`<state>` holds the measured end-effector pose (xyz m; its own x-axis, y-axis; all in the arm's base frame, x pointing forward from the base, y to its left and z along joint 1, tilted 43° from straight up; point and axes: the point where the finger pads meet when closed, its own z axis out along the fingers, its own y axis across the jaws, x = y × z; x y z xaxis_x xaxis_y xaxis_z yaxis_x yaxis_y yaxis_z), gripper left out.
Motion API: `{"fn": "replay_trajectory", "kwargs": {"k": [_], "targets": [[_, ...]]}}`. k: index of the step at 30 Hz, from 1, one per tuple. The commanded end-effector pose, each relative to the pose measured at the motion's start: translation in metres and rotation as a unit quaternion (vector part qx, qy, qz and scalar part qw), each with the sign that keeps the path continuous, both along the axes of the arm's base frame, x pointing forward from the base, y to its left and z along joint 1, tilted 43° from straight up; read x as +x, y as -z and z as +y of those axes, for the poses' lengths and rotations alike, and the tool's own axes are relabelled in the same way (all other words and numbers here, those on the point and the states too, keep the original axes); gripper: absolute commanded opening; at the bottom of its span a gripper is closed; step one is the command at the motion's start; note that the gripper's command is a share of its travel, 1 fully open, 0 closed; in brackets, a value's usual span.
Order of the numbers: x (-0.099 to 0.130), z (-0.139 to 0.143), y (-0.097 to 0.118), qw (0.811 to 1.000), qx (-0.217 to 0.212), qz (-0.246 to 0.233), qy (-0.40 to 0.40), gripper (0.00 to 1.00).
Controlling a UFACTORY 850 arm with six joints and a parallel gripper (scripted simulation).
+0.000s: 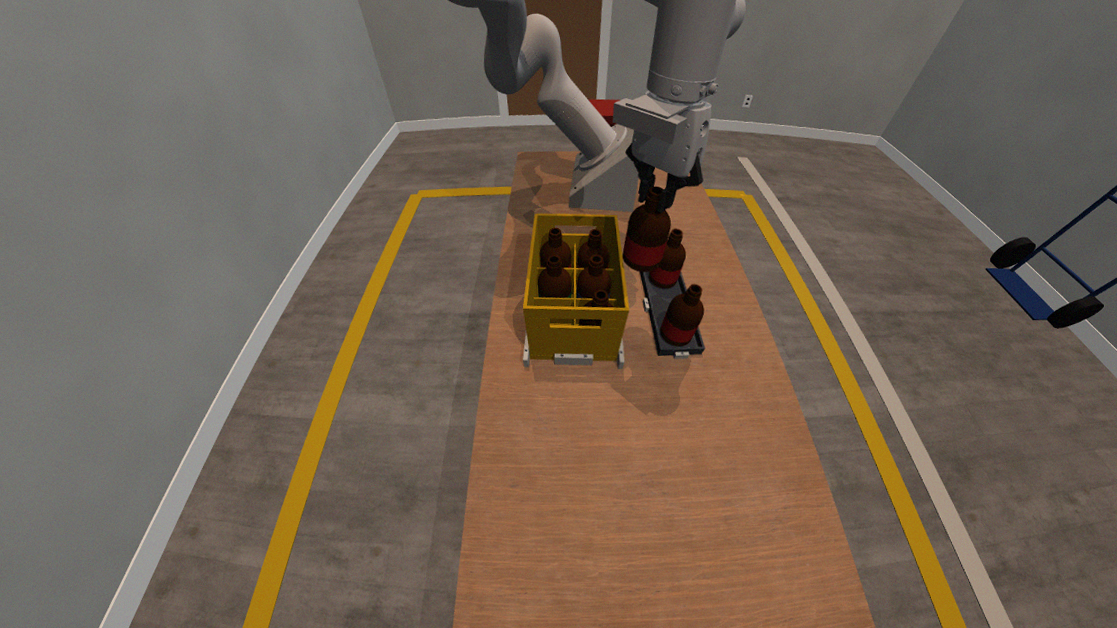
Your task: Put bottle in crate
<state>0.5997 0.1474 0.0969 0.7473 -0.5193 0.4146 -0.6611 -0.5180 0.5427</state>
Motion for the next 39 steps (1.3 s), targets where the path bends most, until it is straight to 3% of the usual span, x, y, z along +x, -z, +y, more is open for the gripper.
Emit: {"fn": "replay_trajectory", "kwargs": {"k": [1, 39], "targets": [[0.004, -0.006, -0.007, 1.000, 0.001, -0.001, 0.000, 0.00], [0.037, -0.067, -0.060, 1.000, 0.001, -0.001, 0.000, 0.00]]}}
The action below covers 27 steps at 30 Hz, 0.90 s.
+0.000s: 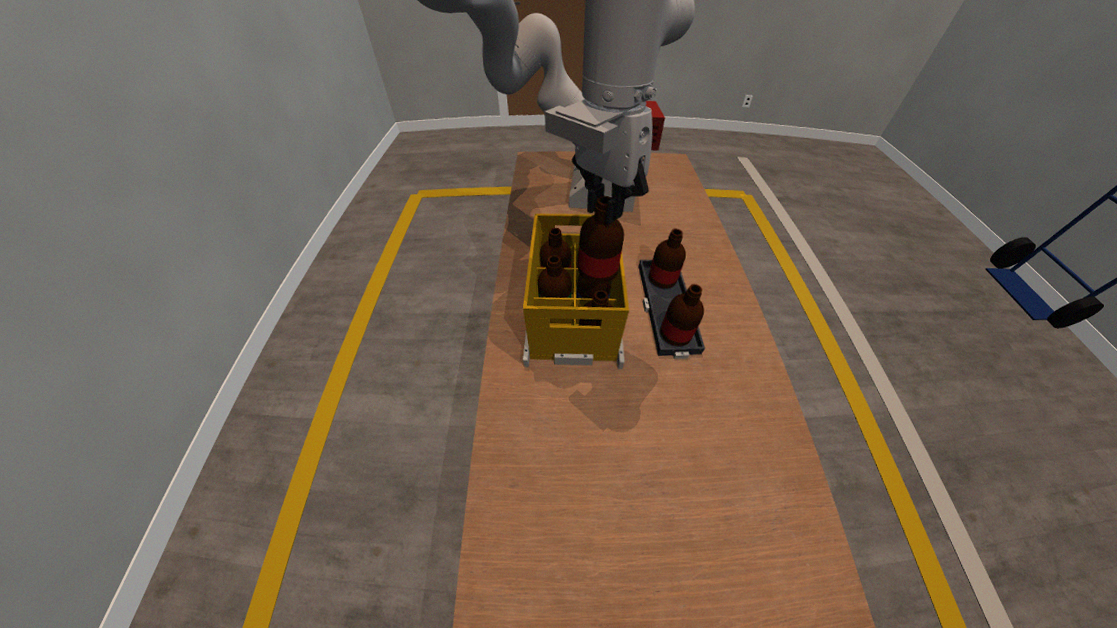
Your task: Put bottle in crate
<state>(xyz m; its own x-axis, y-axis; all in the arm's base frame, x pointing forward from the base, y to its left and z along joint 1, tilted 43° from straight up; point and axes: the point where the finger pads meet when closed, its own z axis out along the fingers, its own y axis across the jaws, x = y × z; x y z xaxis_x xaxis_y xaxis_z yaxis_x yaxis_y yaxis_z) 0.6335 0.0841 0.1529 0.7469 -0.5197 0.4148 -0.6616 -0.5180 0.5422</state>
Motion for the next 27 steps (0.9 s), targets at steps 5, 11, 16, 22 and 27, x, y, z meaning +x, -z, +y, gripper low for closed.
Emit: {"fn": "replay_trajectory", "kwargs": {"k": [5, 11, 16, 22, 27], "targets": [[0.007, -0.011, -0.011, 1.000, 0.000, -0.001, 0.000, 0.00], [0.010, -0.016, -0.016, 1.000, 0.000, -0.001, 0.000, 0.00], [0.013, -0.023, -0.022, 1.000, 0.000, -0.001, 0.000, 0.00], [0.017, -0.030, -0.028, 1.000, 0.000, -0.001, 0.000, 0.00], [0.019, -0.034, -0.031, 1.000, 0.000, -0.001, 0.000, 0.00]]}}
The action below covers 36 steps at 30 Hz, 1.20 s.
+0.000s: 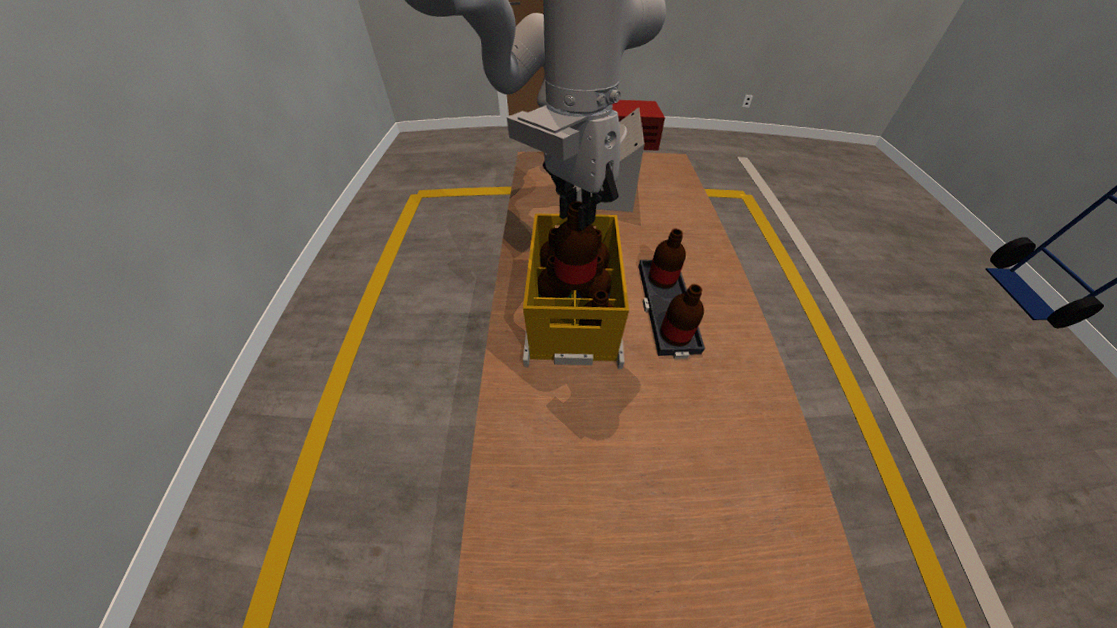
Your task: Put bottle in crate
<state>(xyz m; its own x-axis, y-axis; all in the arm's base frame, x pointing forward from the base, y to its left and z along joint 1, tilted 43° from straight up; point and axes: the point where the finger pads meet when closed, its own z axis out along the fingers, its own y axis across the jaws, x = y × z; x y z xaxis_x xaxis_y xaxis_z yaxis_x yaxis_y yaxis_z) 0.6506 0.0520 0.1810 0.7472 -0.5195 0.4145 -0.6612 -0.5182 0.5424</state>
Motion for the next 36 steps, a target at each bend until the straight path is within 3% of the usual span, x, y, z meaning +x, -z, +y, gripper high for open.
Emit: {"fn": "replay_trajectory", "kwargs": {"k": [1, 36], "targets": [[0.003, -0.003, -0.004, 1.000, 0.000, -0.001, 0.000, 0.00], [0.014, -0.025, -0.024, 1.000, 0.000, -0.001, 0.000, 0.00]]}}
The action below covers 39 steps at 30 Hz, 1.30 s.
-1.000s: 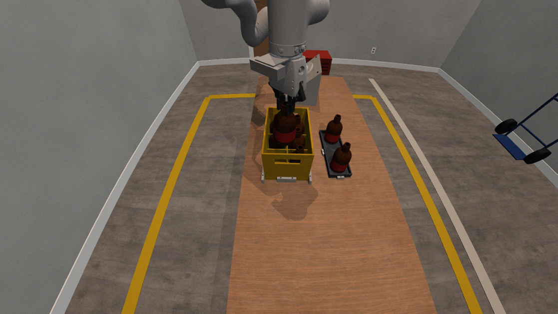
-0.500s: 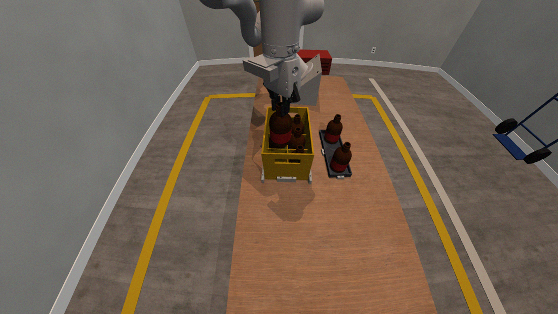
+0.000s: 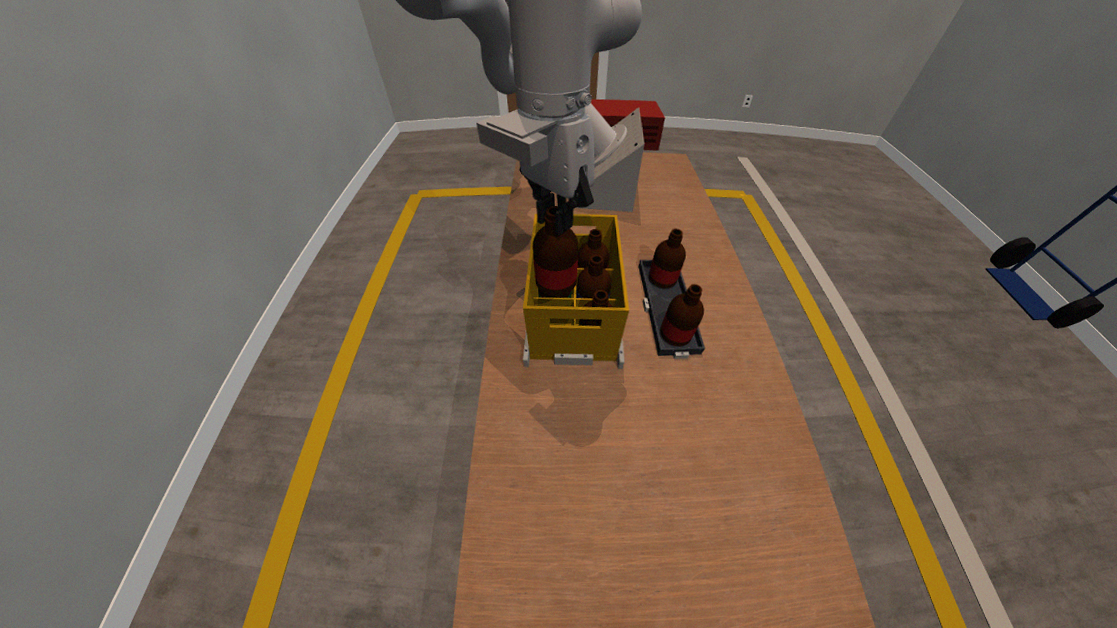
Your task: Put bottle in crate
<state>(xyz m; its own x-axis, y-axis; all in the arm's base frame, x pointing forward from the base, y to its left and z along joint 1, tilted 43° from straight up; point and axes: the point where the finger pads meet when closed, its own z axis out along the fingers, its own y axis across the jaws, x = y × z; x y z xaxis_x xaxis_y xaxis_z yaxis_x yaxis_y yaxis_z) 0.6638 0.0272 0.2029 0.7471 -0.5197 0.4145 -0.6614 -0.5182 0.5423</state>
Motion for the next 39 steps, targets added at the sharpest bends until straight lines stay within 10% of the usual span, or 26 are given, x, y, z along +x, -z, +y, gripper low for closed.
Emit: {"fn": "replay_trajectory", "kwargs": {"k": [1, 39], "targets": [[0.0013, -0.0007, -0.0022, 1.000, 0.000, -0.001, 0.000, 0.00], [0.0036, -0.0050, -0.0060, 1.000, 0.000, -0.001, 0.000, 0.00]]}}
